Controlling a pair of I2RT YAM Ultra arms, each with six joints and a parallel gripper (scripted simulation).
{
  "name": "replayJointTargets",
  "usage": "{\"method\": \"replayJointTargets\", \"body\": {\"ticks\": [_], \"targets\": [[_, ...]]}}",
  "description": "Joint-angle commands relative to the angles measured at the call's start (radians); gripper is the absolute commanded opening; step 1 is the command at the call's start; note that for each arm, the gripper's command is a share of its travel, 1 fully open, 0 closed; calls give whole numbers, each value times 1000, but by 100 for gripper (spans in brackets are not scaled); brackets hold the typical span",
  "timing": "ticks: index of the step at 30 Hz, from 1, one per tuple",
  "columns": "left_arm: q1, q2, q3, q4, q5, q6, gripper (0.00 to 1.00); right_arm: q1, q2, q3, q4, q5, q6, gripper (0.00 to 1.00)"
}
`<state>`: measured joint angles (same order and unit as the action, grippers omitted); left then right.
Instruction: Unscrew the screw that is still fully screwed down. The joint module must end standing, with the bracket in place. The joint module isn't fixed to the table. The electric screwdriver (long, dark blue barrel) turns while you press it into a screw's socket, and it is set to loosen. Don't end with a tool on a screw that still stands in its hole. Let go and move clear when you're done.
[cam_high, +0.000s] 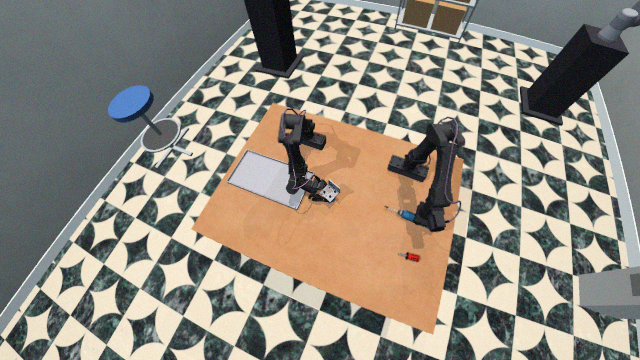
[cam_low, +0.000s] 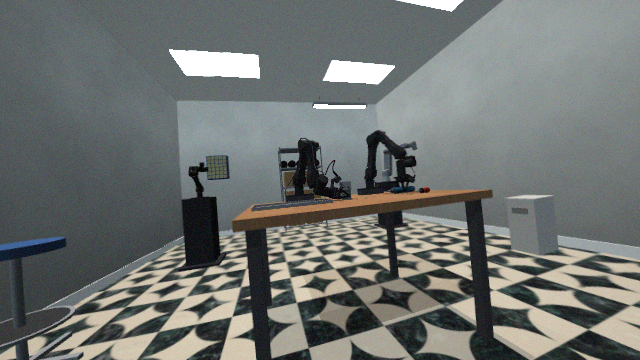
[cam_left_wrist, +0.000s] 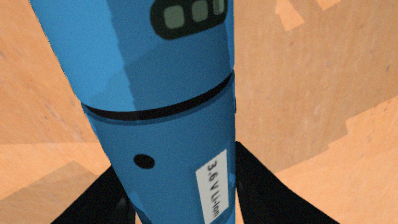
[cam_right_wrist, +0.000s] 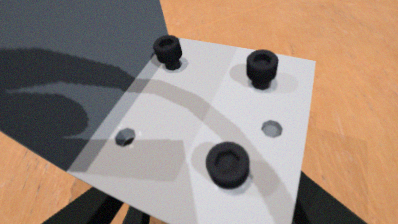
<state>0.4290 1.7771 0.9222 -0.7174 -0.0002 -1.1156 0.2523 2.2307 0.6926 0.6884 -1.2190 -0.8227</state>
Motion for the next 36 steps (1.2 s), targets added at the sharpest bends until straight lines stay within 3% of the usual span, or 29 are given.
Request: {"method": "replayJointTargets", "body": {"ticks": [1,6,7,23,24,36], "targets": [[-6,-11,5,1,0,1,42,1,-10,9,-2,-7,1,59],[-6,-11,5,1,0,1,42,1,-10,9,-2,-7,1,59],[-6,-11,5,1,0,1,49,1,-10,9,-2,-7,1,59],[-6,-11,5,1,0,1,49,1,-10,9,-2,-7,1,59],[-6,-11,5,1,0,1,57,1,-10,9,-2,-7,1,59],[-6,-11,5,1,0,1,57,1,-10,9,-2,-7,1,59]]}}
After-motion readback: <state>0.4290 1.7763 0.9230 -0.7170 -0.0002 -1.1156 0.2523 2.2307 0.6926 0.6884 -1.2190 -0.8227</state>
